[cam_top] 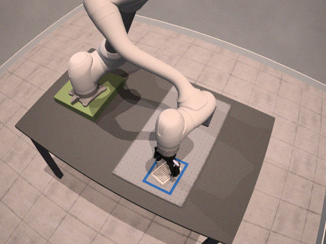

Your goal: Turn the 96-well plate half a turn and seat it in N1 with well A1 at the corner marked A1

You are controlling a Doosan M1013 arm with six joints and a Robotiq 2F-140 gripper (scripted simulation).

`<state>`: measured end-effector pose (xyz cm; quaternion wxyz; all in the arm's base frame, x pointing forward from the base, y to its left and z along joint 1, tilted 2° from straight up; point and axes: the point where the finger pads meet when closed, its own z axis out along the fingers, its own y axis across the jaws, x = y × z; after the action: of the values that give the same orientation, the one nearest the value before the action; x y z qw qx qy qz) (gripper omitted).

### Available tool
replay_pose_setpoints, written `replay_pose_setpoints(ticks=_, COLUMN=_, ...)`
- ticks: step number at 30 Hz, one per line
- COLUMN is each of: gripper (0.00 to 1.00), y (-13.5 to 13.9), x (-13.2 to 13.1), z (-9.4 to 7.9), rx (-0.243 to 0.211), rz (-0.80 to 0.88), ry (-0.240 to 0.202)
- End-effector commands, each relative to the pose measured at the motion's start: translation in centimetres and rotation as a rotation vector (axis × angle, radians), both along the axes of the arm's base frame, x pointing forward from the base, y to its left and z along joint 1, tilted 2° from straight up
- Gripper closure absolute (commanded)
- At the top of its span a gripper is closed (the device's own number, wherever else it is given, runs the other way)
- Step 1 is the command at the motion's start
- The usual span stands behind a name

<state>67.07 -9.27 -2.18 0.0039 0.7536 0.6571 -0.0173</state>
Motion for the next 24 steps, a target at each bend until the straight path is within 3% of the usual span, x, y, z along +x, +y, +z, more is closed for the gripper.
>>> replay_pose_setpoints(ticks=1, gripper=1.00, y=0.00, x=0.00, z=0.01, rx=0.000, rz=0.000, ry=0.000)
replay_pose_setpoints(ticks=2, gripper=1.00, y=0.00, x=0.00, z=0.01, rx=0.000, rz=0.000, ry=0.000)
replay_pose_setpoints(ticks=3, gripper=0.00, y=0.00, x=0.00, z=0.01, rx=0.000, rz=0.000, ry=0.000)
replay_pose_setpoints(ticks=24, gripper=0.00, y=0.01, x=0.01, z=0.27, rx=0.000, rz=0.000, ry=0.000)
